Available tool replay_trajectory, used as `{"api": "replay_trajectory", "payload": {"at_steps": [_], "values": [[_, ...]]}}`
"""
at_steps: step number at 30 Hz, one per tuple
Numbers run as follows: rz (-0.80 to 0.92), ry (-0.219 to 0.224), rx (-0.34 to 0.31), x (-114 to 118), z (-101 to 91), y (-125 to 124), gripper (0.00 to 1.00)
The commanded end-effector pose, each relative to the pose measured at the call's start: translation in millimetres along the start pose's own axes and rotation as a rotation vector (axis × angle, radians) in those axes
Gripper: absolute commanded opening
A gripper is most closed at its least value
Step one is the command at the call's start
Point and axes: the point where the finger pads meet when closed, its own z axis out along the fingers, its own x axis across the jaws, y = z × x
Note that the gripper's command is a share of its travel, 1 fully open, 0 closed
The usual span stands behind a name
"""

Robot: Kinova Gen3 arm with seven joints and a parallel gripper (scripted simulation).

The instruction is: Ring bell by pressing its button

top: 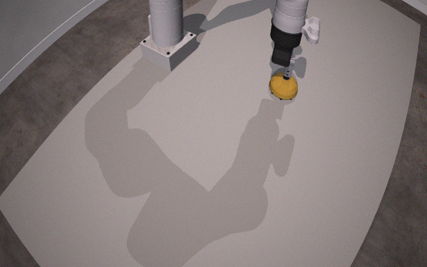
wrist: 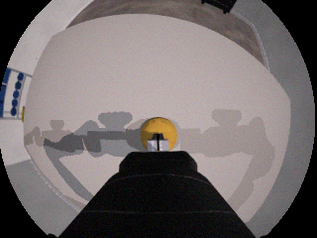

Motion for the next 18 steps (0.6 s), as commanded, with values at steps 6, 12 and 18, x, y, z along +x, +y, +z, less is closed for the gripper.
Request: {"api": "replay_trajectory", "payload": {"at_steps": [6, 12, 18], "values": [[0.0, 0.002, -0.002, 0.7, 0.8, 0.8, 0.17], [0.0, 0.002, -0.002, 0.7, 0.6, 0.8, 0.17], [0.0, 0.002, -0.002, 0.7, -1.2, 0.8, 0.17]]}}
